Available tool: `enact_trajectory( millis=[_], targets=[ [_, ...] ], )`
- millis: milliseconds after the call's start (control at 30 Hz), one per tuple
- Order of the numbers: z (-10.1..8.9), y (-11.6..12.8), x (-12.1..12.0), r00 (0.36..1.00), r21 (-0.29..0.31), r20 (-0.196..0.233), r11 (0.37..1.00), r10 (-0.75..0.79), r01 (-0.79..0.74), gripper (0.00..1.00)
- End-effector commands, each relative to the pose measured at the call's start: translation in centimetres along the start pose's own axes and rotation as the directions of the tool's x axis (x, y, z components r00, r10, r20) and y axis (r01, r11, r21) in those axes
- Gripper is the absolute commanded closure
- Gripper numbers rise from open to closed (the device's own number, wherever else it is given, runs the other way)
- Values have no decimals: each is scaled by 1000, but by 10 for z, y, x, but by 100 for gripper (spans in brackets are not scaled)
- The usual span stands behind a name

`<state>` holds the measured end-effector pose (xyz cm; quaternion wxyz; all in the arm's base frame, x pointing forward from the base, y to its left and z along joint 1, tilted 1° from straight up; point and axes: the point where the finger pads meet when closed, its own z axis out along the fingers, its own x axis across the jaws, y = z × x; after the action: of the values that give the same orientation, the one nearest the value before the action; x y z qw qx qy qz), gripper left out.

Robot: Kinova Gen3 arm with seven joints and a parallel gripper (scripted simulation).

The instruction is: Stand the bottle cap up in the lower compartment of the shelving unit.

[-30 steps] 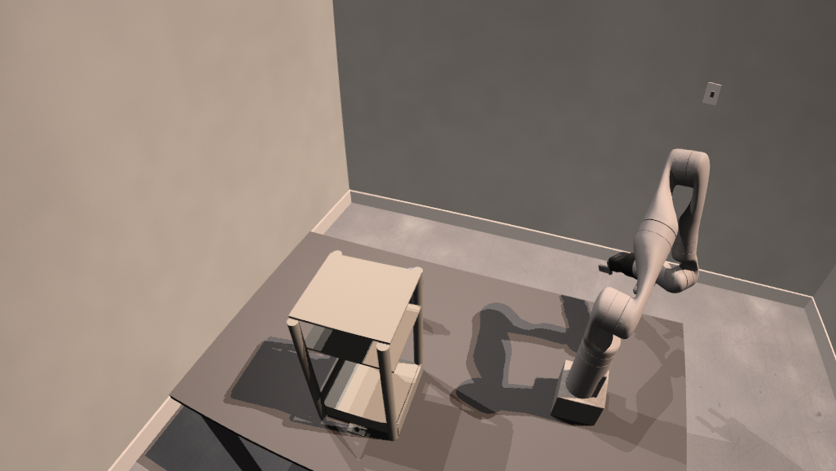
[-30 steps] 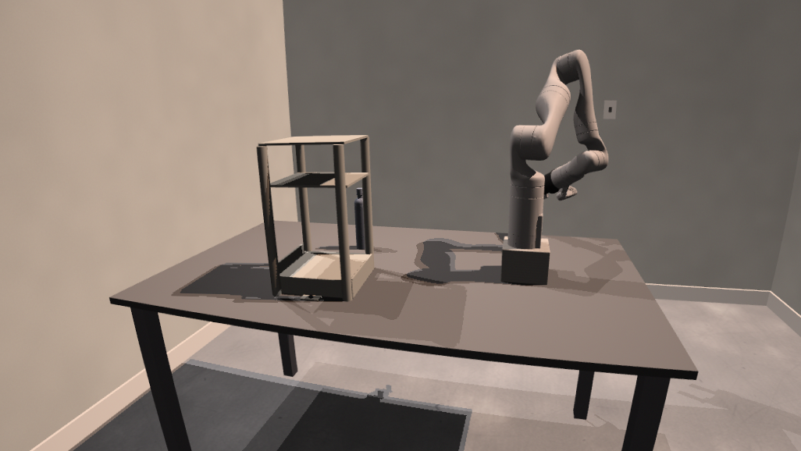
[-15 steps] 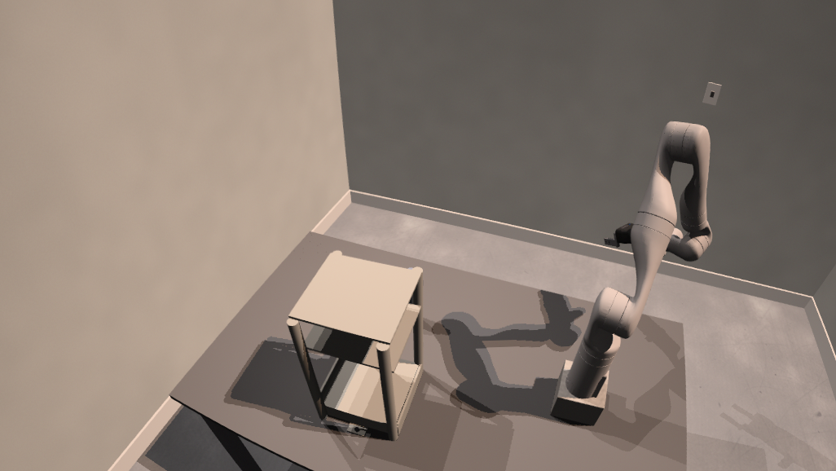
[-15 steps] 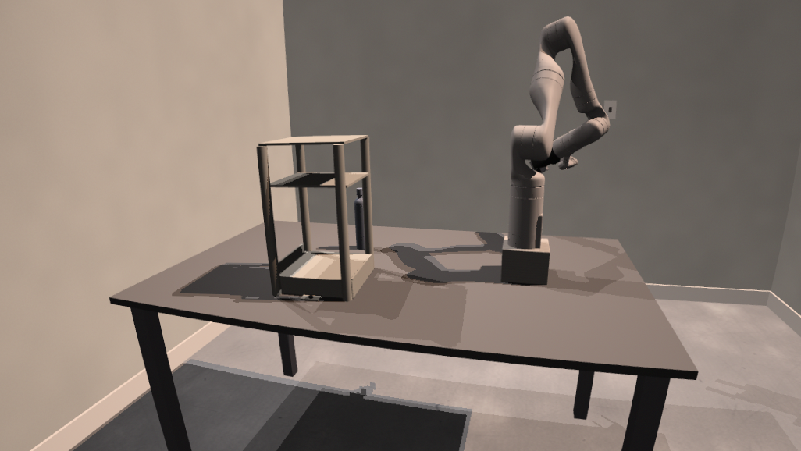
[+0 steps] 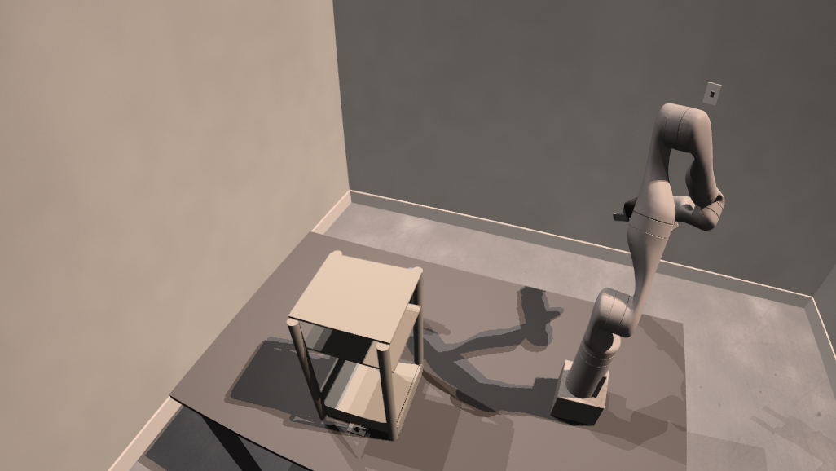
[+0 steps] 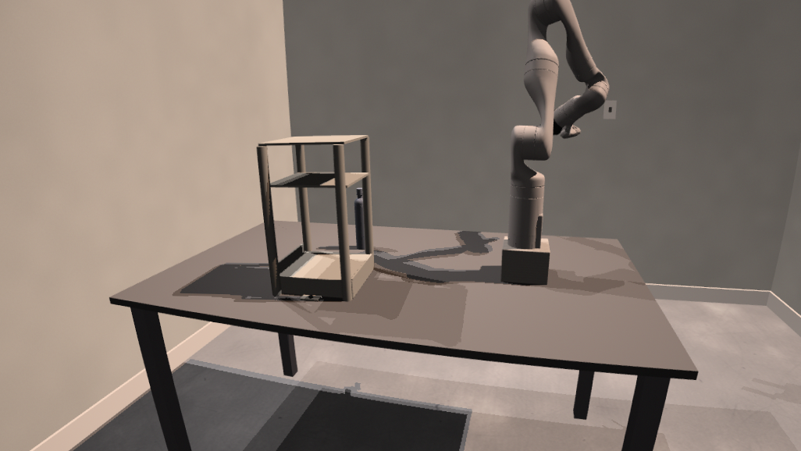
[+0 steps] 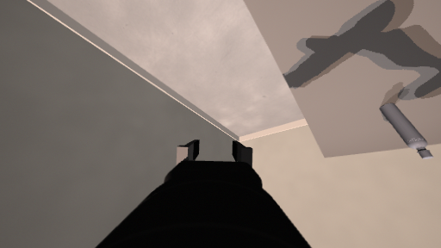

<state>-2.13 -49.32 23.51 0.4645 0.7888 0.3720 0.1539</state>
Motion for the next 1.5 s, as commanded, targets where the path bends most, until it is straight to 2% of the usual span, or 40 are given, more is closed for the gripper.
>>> enact_trajectory(
  millis=[0, 333, 667, 1167, 1333, 1467],
  targets=[
    [-21, 37, -4, 999, -19, 28, 999, -44, 44, 0],
    [-72, 80, -5, 995, -4, 89, 999, -34, 35, 0],
    [-89, 92, -5, 993, -3, 113, 1000, -29, 29, 0],
    [-87, 94, -3, 994, 0, 104, 999, -46, 46, 0],
    [-76, 99, 4, 992, 12, 66, 994, -108, 108, 0],
    [-60, 106, 15, 979, 23, 6, 979, -201, 201, 0]
  ],
)
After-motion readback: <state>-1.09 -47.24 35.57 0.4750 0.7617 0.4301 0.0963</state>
